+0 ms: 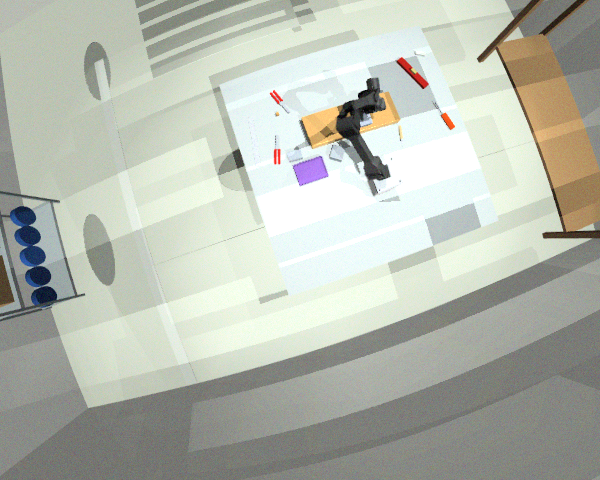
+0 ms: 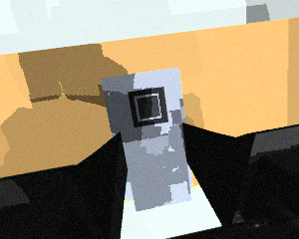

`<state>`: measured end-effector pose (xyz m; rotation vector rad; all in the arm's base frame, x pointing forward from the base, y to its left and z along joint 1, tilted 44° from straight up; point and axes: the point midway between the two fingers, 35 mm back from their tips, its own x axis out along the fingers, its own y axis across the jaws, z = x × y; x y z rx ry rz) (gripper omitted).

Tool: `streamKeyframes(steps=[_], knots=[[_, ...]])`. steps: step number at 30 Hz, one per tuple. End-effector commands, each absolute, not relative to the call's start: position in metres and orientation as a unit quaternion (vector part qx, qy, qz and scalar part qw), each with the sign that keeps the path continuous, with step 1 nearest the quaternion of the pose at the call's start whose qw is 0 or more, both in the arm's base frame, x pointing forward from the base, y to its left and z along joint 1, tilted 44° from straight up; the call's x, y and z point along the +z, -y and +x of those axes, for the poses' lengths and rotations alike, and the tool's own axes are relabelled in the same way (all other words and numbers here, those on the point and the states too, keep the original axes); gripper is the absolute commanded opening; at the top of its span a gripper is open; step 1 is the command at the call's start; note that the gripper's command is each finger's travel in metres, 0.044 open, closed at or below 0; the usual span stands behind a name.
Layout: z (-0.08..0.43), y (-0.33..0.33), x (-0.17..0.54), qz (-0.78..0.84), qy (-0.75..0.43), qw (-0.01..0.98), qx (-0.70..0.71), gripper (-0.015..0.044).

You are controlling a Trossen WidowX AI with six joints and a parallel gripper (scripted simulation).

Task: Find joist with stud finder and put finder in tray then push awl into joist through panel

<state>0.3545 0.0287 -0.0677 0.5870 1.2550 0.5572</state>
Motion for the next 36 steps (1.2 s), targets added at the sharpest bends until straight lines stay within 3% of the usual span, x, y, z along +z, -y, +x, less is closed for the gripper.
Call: streamKeyframes(steps=[1,36], knots=[[0.354,-0.039,-0.059,0.268,-0.57,0.733,0.257,0.0],[0.349,-0.092,-0.009,0.269,-0.57,0.732,0.258,0.0]])
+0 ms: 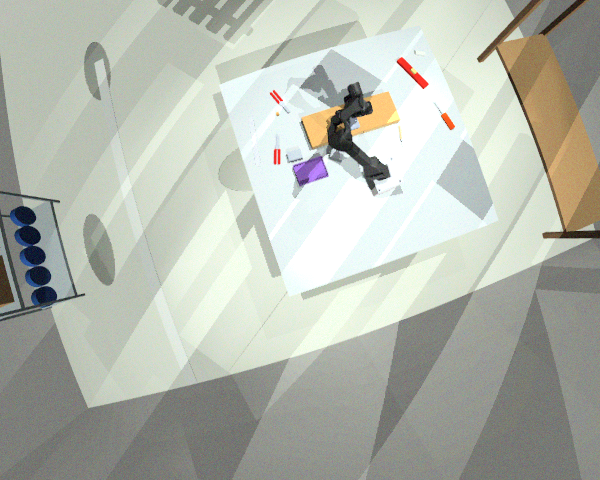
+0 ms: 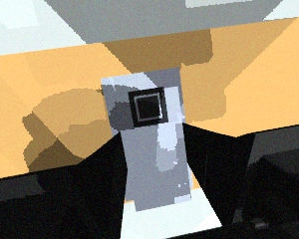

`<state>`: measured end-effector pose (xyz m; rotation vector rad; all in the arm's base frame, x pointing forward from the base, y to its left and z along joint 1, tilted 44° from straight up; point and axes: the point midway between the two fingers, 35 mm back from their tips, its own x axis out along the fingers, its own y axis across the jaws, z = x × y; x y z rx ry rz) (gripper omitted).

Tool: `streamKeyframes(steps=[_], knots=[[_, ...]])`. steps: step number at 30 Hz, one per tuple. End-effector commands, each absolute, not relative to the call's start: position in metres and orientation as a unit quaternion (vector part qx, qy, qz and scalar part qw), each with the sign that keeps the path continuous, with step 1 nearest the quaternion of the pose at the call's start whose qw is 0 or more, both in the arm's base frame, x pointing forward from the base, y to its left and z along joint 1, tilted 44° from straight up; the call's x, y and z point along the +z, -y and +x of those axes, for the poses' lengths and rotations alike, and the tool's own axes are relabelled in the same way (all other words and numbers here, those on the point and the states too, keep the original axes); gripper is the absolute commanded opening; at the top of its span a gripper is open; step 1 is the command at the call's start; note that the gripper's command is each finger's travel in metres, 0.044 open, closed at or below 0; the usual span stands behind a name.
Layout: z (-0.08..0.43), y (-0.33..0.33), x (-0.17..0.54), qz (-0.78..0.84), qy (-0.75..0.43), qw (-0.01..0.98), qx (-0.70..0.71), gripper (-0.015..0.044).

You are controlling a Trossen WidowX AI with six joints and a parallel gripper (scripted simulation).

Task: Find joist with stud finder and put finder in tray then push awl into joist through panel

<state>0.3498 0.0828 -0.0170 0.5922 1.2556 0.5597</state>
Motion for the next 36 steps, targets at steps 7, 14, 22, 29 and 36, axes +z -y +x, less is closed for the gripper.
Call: streamKeyframes(steps=[7,14,22,29,36], knots=[[0.348,-0.102,0.001,0.269,-0.57,0.732,0.258,0.0],[0.347,-0.113,0.011,0.27,-0.569,0.732,0.259,0.0],[0.346,-0.125,0.022,0.27,-0.569,0.732,0.259,0.0],[0.345,-0.135,0.032,0.27,-0.569,0.732,0.259,0.0],[0.344,-0.145,0.042,0.27,-0.569,0.732,0.259,0.0]])
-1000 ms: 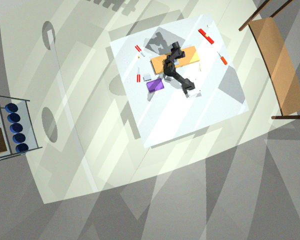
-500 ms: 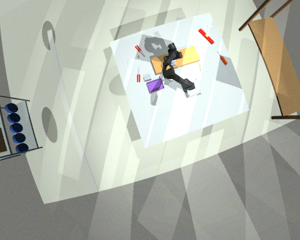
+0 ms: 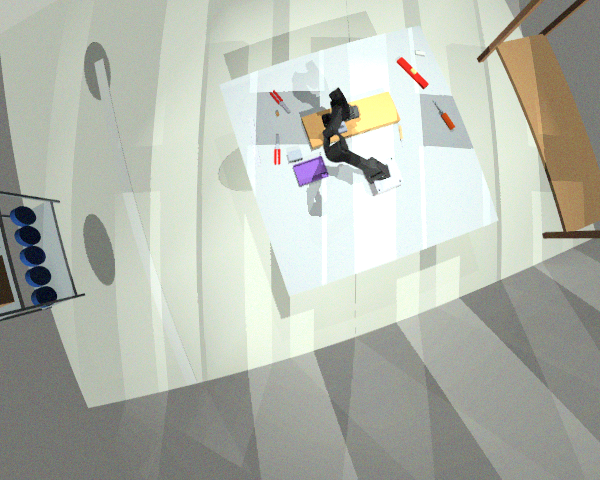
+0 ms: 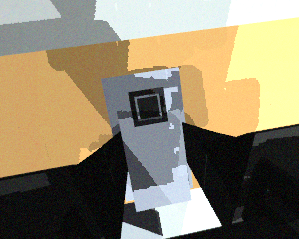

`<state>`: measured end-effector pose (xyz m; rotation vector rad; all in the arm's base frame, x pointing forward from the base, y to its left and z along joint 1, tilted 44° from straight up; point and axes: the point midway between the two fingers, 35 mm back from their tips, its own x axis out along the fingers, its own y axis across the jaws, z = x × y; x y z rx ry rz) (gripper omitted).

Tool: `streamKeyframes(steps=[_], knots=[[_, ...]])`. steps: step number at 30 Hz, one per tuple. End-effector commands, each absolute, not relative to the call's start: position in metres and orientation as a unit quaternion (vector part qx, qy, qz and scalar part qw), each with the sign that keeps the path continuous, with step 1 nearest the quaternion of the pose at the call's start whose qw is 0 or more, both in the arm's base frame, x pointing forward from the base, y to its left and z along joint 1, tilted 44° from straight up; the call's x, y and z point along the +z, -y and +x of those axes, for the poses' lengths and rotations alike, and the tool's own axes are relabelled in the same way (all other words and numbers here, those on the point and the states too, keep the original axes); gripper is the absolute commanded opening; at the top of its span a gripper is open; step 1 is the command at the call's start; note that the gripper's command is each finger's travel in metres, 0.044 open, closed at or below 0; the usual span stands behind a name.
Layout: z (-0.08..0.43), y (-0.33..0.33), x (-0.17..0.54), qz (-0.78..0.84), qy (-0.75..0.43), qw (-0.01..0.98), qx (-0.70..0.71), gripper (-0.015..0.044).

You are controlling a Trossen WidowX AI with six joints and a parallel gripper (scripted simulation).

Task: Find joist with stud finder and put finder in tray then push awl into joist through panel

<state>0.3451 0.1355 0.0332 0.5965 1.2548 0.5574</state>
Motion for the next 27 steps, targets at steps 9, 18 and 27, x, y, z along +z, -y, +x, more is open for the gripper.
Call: streamKeyframes(steps=[9,18,27], knots=[[0.343,-0.159,0.055,0.271,-0.569,0.732,0.259,0.0],[0.341,-0.172,0.068,0.271,-0.569,0.732,0.26,0.0],[0.34,-0.185,0.081,0.271,-0.569,0.732,0.26,0.0]])
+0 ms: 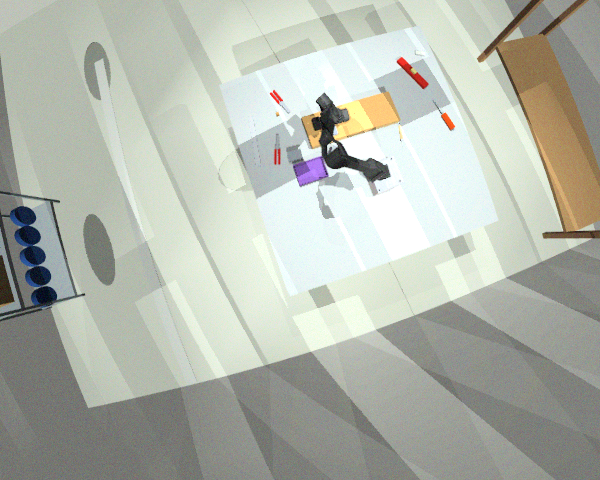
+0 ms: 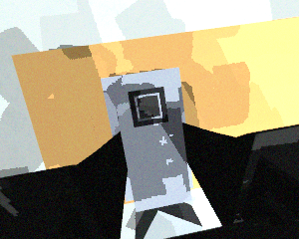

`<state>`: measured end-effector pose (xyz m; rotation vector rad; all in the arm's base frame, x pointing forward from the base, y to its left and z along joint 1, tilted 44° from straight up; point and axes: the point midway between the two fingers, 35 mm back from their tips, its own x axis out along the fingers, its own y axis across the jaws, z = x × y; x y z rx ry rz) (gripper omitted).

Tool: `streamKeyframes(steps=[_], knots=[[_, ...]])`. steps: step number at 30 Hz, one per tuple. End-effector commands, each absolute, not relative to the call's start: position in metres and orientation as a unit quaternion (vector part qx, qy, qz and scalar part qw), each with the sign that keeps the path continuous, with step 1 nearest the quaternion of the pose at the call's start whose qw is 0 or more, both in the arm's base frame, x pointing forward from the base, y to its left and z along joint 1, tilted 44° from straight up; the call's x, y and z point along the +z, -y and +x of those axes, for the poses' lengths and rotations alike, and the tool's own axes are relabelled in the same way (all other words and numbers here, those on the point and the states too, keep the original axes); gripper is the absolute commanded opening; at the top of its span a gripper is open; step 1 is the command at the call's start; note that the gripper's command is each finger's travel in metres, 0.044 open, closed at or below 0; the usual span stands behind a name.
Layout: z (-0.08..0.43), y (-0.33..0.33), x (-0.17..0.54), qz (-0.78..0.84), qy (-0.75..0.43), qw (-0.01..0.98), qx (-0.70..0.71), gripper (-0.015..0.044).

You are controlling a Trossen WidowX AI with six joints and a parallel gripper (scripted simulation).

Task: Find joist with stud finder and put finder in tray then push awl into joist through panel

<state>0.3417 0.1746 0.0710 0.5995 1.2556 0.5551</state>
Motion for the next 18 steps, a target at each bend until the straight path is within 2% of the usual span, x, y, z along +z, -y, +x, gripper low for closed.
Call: streamKeyframes(steps=[1,18], knots=[[0.34,-0.187,0.083,0.272,-0.569,0.732,0.26,0.0],[0.338,-0.212,0.107,0.272,-0.568,0.731,0.261,0.0]])
